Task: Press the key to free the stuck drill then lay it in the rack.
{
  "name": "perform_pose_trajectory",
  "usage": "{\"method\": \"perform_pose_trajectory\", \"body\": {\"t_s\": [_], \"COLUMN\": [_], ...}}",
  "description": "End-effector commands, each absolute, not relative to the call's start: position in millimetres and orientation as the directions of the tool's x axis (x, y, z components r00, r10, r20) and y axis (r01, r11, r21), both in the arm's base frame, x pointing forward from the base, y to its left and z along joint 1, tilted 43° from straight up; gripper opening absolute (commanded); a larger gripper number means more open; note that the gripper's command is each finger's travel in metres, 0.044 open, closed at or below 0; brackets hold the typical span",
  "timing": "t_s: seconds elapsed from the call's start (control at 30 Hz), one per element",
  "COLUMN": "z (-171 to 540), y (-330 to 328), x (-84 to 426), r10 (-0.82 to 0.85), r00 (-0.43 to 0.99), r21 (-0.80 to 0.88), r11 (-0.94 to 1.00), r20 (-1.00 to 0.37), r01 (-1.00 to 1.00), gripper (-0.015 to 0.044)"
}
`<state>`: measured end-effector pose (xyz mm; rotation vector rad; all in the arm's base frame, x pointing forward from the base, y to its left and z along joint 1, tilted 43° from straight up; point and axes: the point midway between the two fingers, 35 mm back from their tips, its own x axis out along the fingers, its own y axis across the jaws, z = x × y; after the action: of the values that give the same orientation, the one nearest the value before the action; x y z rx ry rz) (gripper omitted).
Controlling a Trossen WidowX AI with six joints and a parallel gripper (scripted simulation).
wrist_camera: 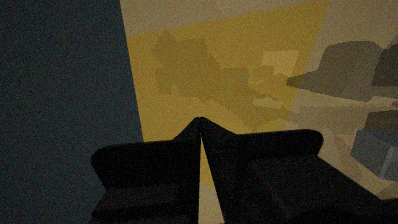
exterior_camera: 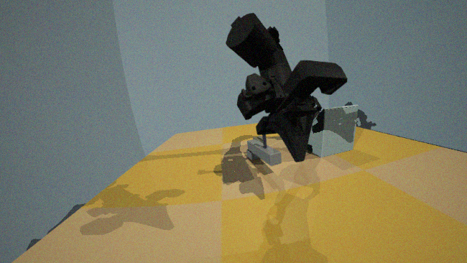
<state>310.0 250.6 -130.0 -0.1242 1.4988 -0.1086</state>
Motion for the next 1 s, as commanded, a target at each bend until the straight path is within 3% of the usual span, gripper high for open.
{"method": "perform_pose_trajectory", "body": {"t_s": [0.0, 0.33, 0.97], "z": [-82, 10, 3], "y": [191, 103, 93], "x": [302, 280, 280], "r10": [-0.369, -0.662, -0.665], "r00": [0.040, -0.011, -0.011], "r21": [-0.370, -0.657, -0.661], "r11": [0.929, 0.747, 0.743], "r20": [-0.929, -0.750, -0.746], "r01": [-0.018, -0.101, -0.103], "gripper": [0.0000, 0.0000, 0.0000]}}
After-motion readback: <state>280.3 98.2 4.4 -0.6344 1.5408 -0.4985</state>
